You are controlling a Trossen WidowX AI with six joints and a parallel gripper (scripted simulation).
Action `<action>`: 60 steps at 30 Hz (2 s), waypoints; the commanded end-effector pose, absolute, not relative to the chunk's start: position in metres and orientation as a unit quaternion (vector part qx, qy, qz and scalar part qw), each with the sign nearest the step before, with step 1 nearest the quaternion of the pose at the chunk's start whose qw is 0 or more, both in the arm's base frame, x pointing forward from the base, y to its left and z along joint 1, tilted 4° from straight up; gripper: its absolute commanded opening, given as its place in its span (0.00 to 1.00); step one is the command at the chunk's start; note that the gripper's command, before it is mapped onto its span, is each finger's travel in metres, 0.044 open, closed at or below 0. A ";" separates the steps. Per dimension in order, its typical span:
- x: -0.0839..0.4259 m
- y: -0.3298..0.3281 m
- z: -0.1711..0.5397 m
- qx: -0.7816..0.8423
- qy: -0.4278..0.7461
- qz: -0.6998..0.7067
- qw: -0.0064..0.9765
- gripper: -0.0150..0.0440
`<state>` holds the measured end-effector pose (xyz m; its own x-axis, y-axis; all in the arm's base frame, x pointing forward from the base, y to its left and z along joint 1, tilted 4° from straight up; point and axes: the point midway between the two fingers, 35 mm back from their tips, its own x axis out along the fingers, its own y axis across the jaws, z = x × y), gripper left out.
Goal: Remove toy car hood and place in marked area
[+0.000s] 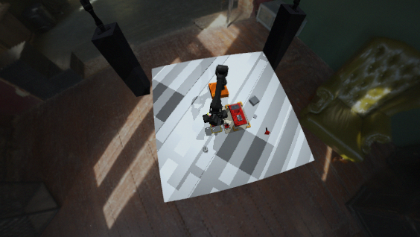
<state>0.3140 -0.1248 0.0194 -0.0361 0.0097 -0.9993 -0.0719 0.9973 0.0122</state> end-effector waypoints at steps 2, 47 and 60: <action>0.312 -0.125 0.013 -0.023 0.721 0.030 0.692 0.25; 0.309 -0.124 -0.012 -0.023 0.721 0.030 0.692 0.25; 0.309 -0.124 -0.019 -0.023 0.721 0.030 0.692 0.25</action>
<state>0.3098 -0.1237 -0.0163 -0.0395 0.0111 -0.9992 -0.0719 0.9973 0.0139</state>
